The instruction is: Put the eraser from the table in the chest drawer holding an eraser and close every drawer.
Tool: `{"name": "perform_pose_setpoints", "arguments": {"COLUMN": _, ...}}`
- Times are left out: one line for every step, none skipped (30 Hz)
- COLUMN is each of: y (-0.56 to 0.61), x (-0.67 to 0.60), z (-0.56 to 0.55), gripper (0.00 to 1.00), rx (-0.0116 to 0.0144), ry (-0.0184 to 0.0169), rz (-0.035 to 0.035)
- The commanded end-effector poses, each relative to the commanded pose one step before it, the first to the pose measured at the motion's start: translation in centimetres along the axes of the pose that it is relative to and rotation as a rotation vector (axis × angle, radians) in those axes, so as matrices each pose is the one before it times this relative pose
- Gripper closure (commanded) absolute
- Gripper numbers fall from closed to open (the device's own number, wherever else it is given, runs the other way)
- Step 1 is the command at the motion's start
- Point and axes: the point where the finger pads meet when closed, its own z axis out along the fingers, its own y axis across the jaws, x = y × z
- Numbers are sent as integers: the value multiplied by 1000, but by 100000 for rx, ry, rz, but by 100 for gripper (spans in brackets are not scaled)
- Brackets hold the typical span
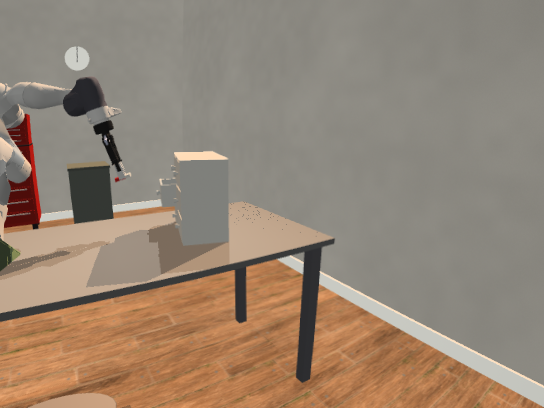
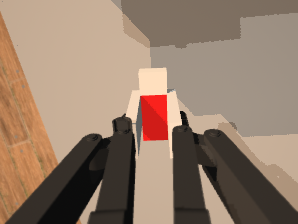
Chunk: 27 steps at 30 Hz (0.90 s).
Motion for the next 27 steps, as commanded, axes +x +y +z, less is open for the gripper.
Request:
{"name": "perform_pose_setpoints", "arguments": {"y": 265, "x": 1204, "z": -119, "gripper": 89, "rx": -729, "ry": 14211, "rz": -3604}}
{"name": "perform_pose_setpoints", "arguments": {"y": 15, "x": -89, "z": -10, "gripper": 89, "rx": -25, "ry": 3188, "rz": 18}}
{"name": "perform_pose_setpoints", "arguments": {"y": -14, "x": -81, "z": -2, "gripper": 89, "rx": 23, "ry": 3246, "rz": -16}}
{"name": "perform_pose_setpoints", "arguments": {"y": -5, "x": -83, "z": -8, "gripper": 89, "rx": 8, "ry": 3248, "rz": -7}}
{"name": "perform_pose_setpoints", "arguments": {"y": 18, "x": -89, "z": -20, "gripper": 89, "rx": -30, "ry": 3215, "rz": 20}}
{"name": "perform_pose_setpoints", "arguments": {"y": -16, "x": -79, "z": -9, "gripper": 89, "rx": 27, "ry": 3267, "rz": -18}}
{"name": "perform_pose_setpoints", "arguments": {"y": -6, "x": -80, "z": -16, "gripper": 89, "rx": 13, "ry": 3253, "rz": -9}}
{"name": "perform_pose_setpoints", "arguments": {"y": 21, "x": -89, "z": -30, "gripper": 89, "rx": -39, "ry": 3175, "rz": 23}}
{"name": "perform_pose_setpoints", "arguments": {"y": -21, "x": -71, "z": -14, "gripper": 89, "rx": 41, "ry": 3127, "rz": -24}}
{"name": "perform_pose_setpoints", "arguments": {"y": 1, "x": -67, "z": -23, "gripper": 89, "rx": 3, "ry": 2736, "rz": -1}}
{"name": "perform_pose_setpoints", "arguments": {"y": 0, "x": -59, "z": -21, "gripper": 89, "rx": -1, "ry": 2361, "rz": 0}}
{"name": "perform_pose_setpoints", "arguments": {"y": 6, "x": -51, "z": -22, "gripper": 89, "rx": -9, "ry": 2033, "rz": 5}}
{"name": "perform_pose_setpoints", "arguments": {"y": -16, "x": -32, "z": -10, "gripper": 89, "rx": 41, "ry": 1705, "rz": -19}}
{"name": "perform_pose_setpoints", "arguments": {"y": 0, "x": 0, "z": 0, "gripper": 89, "rx": 0, "ry": 0, "rz": 0}}
{"name": "perform_pose_setpoints", "arguments": {"y": 0, "x": 0, "z": 0, "gripper": 89, "rx": 0, "ry": 0, "rz": 0}}
{"name": "perform_pose_setpoints", "arguments": {"y": 15, "x": -45, "z": -21, "gripper": 89, "rx": -38, "ry": 1501, "rz": 16}}
{"name": "perform_pose_setpoints", "arguments": {"y": 10, "x": -35, "z": -18, "gripper": 89, "rx": -21, "ry": 1258, "rz": 11}}
{"name": "perform_pose_setpoints", "arguments": {"y": -18, "x": -13, "z": -4, "gripper": 89, "rx": 50, "ry": 1014, "rz": -18}}
{"name": "perform_pose_setpoints", "arguments": {"y": -6, "x": -17, "z": -7, "gripper": 89, "rx": 16, "ry": 858, "rz": -6}}
{"name": "perform_pose_setpoints", "arguments": {"y": 2, "x": -18, "z": -9, "gripper": 89, "rx": -5, "ry": 711, "rz": 1}}
{"name": "perform_pose_setpoints", "arguments": {"y": 6, "x": -17, "z": -9, "gripper": 89, "rx": -16, "ry": 573, "rz": 5}}
{"name": "perform_pose_setpoints", "arguments": {"y": 7, "x": -15, "z": -8, "gripper": 89, "rx": -21, "ry": 446, "rz": 7}}
{"name": "perform_pose_setpoints", "arguments": {"y": 7, "x": -12, "z": -7, "gripper": 89, "rx": -20, "ry": 331, "rz": 6}}
{"name": "perform_pose_setpoints", "arguments": {"y": 6, "x": -9, "z": -5, "gripper": 89, "rx": -16, "ry": 230, "rz": 5}}
{"name": "perform_pose_setpoints", "arguments": {"y": 4, "x": -6, "z": -3, "gripper": 89, "rx": -11, "ry": 145, "rz": 4}}
{"name": "perform_pose_setpoints", "arguments": {"y": 2, "x": -3, "z": -2, "gripper": 89, "rx": -6, "ry": 77, "rz": 2}}
{"name": "perform_pose_setpoints", "arguments": {"y": 1, "x": -1, "z": -1, "gripper": 89, "rx": -2, "ry": 30, "rz": 1}}
